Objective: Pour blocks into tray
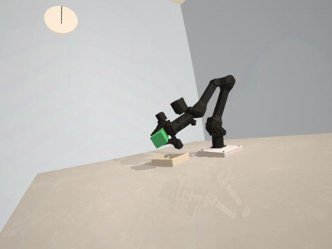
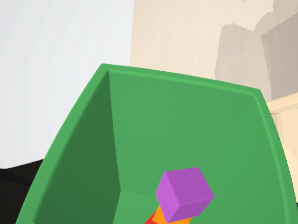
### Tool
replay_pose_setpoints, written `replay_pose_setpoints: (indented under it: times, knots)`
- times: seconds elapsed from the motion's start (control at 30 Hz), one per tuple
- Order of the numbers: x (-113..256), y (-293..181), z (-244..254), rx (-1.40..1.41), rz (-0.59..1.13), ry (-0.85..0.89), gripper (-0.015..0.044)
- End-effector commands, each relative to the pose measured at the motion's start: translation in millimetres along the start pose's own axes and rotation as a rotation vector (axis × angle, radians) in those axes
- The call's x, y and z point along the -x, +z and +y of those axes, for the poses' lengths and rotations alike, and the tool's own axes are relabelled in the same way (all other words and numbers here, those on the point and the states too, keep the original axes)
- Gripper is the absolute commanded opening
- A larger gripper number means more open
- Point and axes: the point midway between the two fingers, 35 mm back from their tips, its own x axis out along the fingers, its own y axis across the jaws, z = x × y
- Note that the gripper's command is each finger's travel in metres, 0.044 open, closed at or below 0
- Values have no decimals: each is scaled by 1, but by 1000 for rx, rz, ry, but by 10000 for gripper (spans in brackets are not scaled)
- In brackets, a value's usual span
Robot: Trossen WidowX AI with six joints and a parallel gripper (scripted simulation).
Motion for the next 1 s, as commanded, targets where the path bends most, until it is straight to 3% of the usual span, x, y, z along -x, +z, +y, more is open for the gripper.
replay_pose_setpoints:
  times: [0.0,0.97]
  knots:
    - [0,1,1,-83,-5,4,0]
    - [-2,0,1,-717,-3,6,0]
